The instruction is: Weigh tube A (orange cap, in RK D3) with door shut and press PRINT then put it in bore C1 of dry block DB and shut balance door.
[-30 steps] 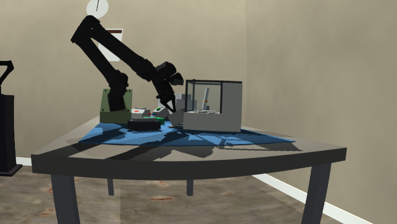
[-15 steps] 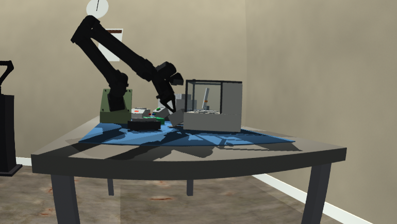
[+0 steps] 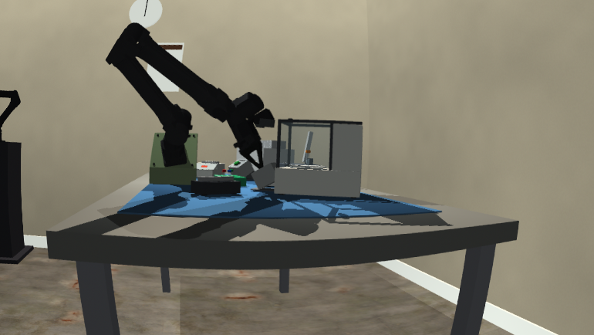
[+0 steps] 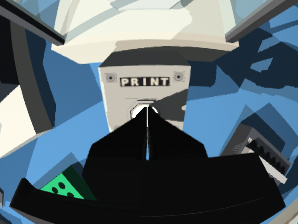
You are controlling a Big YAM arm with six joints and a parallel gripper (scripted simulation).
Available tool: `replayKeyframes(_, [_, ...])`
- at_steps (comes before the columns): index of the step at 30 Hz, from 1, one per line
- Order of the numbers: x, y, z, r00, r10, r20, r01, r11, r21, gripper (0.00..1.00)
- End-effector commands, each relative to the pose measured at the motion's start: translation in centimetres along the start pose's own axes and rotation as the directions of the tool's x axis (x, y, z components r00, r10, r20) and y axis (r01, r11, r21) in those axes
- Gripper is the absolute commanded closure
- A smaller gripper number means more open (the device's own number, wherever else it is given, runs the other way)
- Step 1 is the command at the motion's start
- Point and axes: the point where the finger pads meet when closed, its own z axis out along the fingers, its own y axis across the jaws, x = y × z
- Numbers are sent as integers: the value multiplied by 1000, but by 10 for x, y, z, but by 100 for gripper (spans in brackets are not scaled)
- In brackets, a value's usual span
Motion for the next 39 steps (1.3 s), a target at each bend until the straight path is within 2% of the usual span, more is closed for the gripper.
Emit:
replayKeyframes(1, [8, 1, 8, 1000, -13, -21, 13, 1000, 0, 100])
replayKeyframes(8, [8, 1, 8, 1000, -13, -21, 13, 1000, 0, 100])
replayKeyframes(10, [12, 3, 4, 999, -13, -38, 13, 1000, -6, 100])
replayKeyframes(12, [4, 4, -5, 1000, -6, -9, 6, 1000, -11, 100])
replayKeyframes(23, [-19, -3, -25, 999, 27, 18, -27, 1000, -5, 100])
replayKeyframes(39, [-20, -4, -50, 999, 31, 18, -31, 1000, -8, 100])
